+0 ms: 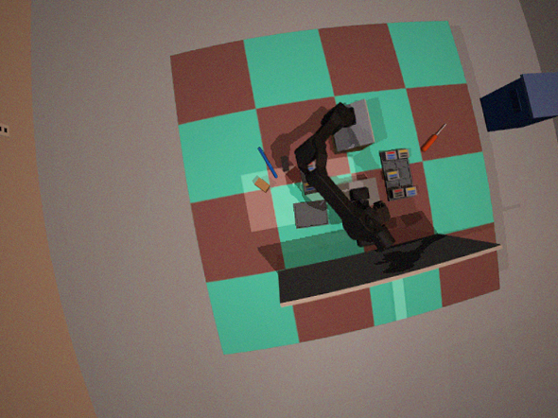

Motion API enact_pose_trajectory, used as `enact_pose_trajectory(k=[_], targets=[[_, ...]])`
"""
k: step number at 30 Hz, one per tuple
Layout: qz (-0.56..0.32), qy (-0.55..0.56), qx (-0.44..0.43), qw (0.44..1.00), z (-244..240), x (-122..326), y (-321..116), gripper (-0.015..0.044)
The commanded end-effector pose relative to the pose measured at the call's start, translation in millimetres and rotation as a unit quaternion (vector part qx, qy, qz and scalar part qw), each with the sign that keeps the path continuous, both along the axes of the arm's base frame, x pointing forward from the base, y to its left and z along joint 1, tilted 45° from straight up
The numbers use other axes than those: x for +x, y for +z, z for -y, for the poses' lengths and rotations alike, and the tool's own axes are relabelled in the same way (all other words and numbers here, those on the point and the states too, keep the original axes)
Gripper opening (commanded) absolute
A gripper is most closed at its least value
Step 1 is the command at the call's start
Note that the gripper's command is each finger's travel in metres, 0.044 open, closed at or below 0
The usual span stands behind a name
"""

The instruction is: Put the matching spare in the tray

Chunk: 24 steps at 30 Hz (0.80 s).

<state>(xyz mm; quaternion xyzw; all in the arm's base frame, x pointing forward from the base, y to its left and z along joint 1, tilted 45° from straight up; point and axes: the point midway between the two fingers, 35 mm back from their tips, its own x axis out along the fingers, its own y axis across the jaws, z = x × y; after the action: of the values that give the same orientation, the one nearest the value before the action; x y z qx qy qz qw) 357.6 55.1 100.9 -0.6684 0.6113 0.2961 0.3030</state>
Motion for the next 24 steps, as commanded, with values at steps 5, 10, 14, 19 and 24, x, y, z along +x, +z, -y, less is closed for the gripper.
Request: enact_pose_trajectory(k=[5, 10, 14, 19, 24], targets=[[-0.006, 0.003, -0.023, 1.0, 64.2, -6.5, 51.7, 0.0], [-0.011, 0.0, -0.039, 0.999, 100.6, -17.8, 80.5, 0.0], [-0.012, -0.001, -0.044, 0.999, 111.2, -22.4, 88.9, 0.0], [-0.012, -0.001, -0.044, 0.999, 111.7, -22.1, 88.5, 0.0], [-0.012, -0.001, -0.044, 0.999, 114.6, -20.7, 85.0, 0.0]])
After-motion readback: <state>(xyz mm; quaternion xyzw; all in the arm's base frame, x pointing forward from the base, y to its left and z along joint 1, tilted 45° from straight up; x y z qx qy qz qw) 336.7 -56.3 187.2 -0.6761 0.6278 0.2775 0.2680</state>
